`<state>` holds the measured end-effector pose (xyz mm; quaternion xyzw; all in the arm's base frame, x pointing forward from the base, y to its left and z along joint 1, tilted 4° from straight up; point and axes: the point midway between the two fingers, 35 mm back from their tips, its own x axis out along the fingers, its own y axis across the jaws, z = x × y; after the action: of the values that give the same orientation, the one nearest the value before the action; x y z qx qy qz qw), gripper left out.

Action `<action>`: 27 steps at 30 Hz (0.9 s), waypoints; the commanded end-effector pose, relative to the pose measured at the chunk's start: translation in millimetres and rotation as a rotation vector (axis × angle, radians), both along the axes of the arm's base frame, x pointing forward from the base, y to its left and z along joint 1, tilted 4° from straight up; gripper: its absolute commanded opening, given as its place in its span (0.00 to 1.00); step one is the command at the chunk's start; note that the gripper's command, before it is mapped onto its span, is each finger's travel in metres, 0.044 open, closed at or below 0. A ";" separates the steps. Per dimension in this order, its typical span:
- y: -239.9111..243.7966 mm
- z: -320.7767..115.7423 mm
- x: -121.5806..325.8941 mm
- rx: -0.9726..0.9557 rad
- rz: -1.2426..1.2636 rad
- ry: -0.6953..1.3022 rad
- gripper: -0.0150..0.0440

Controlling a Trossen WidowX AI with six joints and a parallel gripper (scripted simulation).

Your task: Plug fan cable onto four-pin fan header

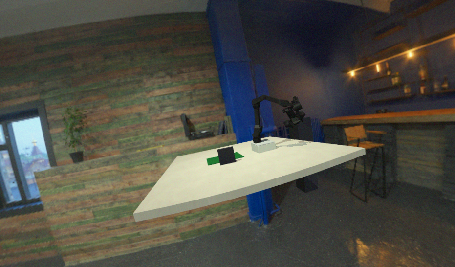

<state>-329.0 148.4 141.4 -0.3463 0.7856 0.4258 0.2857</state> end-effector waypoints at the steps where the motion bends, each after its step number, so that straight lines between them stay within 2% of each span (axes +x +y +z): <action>1: 57.1 -4.1 34.9 0.160 -0.026 0.004 1.00; 8: 146.1 -11.0 131.6 0.447 -0.042 -0.078 1.00; 14: 188.7 -15.5 231.9 0.626 -0.016 -0.221 1.00; 20: 198.0 -19.5 337.8 0.728 0.051 -0.398 1.00; 27: 169.6 -25.7 447.6 0.745 0.208 -0.594 1.00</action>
<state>68.6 336.6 118.7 -0.3596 0.4578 0.6012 0.5474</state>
